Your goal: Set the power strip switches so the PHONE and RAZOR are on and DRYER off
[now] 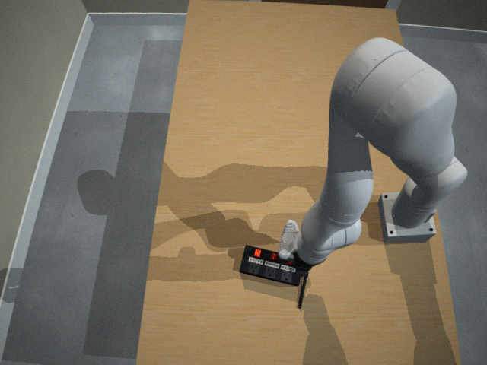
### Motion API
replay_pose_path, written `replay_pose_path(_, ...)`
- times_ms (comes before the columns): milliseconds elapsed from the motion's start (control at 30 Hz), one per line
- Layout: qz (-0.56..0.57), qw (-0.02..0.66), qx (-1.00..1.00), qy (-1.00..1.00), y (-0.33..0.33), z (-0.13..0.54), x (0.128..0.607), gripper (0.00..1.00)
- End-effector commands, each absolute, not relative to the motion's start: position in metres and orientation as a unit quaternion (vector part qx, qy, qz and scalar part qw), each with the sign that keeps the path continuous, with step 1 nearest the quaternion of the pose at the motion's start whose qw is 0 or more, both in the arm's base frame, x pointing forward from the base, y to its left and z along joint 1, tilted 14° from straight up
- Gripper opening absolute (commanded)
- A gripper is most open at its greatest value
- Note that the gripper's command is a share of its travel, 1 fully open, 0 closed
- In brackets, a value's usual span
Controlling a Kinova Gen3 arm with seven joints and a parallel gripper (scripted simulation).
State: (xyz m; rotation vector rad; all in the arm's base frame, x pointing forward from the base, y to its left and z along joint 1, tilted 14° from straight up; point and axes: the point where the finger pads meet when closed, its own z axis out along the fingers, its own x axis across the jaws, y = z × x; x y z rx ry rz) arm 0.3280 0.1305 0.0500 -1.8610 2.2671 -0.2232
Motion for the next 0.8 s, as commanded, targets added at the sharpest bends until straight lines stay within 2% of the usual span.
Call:
replay_pose_path(0,-0.075,0.099,-0.63,0.767,0.131,0.049,0.328,0.0)
replay_pose_path(767,-0.075,0.099,-0.63,0.767,0.131,0.07,0.322,0.0)
